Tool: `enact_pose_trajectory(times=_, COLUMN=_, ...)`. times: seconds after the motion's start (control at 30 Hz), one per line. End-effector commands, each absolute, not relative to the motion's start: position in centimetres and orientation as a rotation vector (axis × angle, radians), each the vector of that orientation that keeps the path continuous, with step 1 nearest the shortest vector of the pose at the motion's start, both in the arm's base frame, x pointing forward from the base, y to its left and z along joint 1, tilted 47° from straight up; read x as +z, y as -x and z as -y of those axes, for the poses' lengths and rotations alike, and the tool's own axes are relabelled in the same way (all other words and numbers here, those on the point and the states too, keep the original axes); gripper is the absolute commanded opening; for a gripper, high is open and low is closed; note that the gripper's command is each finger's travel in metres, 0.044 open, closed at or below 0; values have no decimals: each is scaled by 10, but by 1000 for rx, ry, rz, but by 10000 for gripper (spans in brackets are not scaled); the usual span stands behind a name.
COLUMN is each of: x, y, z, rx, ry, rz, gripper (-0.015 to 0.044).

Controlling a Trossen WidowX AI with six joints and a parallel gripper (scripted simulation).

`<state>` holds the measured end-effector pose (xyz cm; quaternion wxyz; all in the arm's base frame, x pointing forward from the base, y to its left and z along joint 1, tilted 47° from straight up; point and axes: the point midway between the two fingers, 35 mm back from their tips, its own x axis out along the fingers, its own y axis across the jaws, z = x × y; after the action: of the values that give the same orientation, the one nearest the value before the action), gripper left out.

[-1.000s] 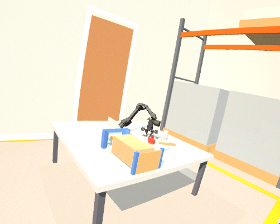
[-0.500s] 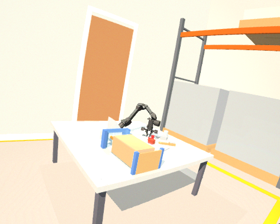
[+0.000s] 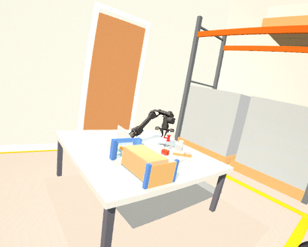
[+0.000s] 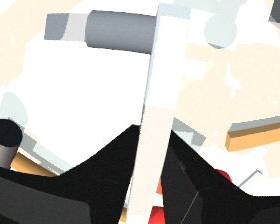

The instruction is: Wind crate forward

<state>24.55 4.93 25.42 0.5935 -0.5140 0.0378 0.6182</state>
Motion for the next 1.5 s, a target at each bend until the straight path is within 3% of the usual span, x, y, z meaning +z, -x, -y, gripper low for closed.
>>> enact_pose_trajectory(times=0.0, x=265, y=-241, z=-43, rx=1424, ry=1199, rz=-78, gripper=0)
enact_pose_trajectory(times=0.83, x=262, y=-242, z=-41, rx=1424, ry=1188, rz=-98, gripper=0)
enact_pose_trajectory(times=1.47, x=179, y=-279, z=73, rx=1161, ry=646, rz=-687, gripper=0)
